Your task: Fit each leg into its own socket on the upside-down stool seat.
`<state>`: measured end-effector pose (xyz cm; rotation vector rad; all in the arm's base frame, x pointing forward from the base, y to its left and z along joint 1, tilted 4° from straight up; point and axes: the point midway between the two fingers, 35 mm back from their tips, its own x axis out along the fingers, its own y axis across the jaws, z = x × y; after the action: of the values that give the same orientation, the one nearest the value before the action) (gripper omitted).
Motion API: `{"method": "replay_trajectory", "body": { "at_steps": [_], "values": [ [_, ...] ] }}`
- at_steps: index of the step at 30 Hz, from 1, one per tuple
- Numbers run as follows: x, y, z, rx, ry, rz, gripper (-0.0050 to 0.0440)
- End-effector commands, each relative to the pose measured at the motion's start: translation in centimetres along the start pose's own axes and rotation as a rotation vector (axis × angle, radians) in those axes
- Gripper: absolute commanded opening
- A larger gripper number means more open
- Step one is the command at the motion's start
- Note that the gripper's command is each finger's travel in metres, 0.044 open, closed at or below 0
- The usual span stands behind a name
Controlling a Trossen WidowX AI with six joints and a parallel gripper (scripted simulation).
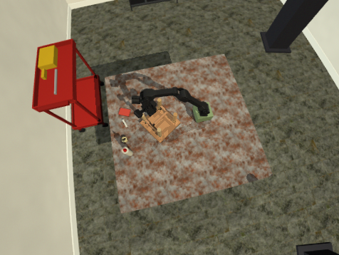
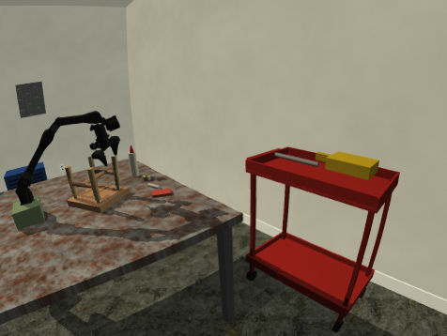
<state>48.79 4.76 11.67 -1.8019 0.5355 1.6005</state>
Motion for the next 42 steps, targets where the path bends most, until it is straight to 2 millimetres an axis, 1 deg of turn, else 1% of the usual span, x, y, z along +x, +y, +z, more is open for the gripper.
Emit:
{"method": "replay_trajectory", "body": {
  "at_steps": [1,18,42],
  "values": [
    [0.3,0.81,-0.11,0.007,-0.008,0.019,0.044],
    [0.16,1.27,-0.11,0.007,-0.008,0.019,0.044],
    [0.16,1.27,-0.11,0.007,-0.008,0.019,0.044]
  ]
}}
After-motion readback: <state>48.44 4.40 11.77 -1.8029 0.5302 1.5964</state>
